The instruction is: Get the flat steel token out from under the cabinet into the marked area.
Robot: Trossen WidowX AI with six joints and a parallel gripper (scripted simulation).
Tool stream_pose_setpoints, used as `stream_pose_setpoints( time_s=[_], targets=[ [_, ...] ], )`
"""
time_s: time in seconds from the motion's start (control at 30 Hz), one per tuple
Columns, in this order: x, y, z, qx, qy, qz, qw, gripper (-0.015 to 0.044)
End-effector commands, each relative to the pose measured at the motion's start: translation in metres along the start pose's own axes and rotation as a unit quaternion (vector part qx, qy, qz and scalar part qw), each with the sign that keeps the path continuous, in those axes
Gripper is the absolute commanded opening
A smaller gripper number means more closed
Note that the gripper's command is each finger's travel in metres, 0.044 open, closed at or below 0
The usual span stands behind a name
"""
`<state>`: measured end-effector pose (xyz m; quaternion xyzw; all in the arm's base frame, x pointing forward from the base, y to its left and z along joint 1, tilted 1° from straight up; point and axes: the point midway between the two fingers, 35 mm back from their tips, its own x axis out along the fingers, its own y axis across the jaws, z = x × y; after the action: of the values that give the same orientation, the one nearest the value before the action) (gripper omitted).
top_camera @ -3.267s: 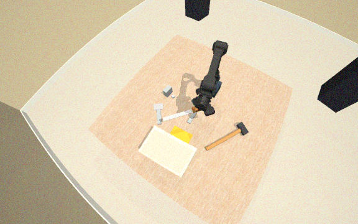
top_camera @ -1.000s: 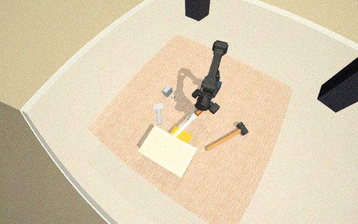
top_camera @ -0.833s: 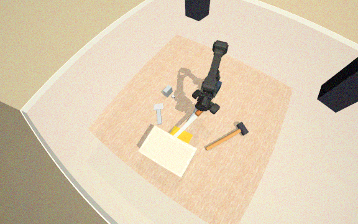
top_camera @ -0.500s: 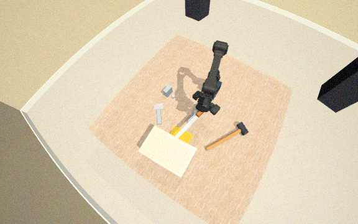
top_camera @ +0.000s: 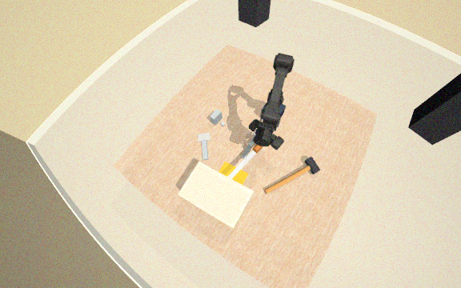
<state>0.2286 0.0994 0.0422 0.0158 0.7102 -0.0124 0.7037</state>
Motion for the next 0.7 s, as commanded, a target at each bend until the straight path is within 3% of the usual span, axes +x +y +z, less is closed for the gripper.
stream_pose_setpoints(
  time_s=[0.0,0.67],
  targets=[
    [0.006,0.002,0.000,0.001,-0.003,0.001,1.000,0.0000],
    [0.044,0.010,-0.006,0.001,-0.003,0.001,1.000,0.0000]
  ],
)
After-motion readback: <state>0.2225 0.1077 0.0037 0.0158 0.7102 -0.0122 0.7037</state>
